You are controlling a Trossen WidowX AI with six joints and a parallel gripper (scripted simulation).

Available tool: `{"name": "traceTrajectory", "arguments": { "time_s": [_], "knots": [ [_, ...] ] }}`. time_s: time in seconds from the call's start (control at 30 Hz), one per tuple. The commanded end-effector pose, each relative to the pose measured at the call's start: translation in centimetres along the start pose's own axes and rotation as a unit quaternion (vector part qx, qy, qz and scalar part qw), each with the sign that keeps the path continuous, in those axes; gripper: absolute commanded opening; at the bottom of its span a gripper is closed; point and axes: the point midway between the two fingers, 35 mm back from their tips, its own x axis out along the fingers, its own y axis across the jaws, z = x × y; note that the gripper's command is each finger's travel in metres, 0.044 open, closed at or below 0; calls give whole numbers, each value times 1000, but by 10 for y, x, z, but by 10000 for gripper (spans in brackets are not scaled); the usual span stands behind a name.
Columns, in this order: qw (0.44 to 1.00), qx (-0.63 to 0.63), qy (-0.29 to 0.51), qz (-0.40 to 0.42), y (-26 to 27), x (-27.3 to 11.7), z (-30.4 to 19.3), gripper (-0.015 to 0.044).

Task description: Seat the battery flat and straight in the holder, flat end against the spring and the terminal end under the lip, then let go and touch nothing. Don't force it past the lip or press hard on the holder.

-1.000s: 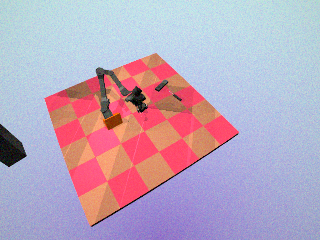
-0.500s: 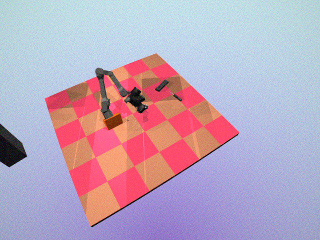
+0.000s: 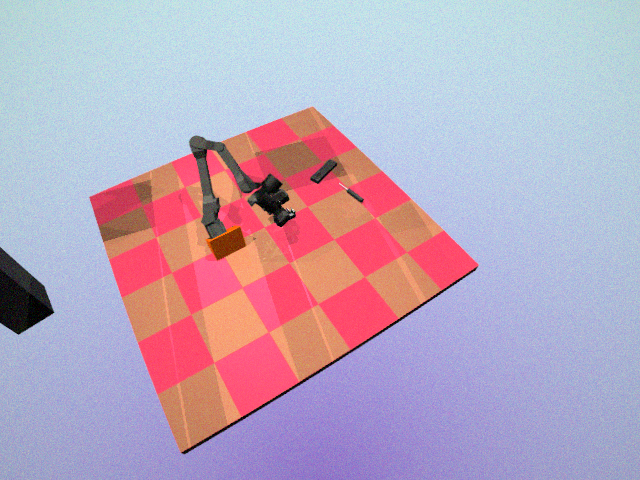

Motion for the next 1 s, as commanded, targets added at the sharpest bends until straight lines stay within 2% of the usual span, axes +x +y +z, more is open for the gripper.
{"name": "traceTrajectory", "arguments": {
  "time_s": [0.0,0.97],
  "knots": [
    [1000,1,14,-4,-2,2,-3,74],
    [996,-6,85,-16,-7,11,4,74]
  ]
}}
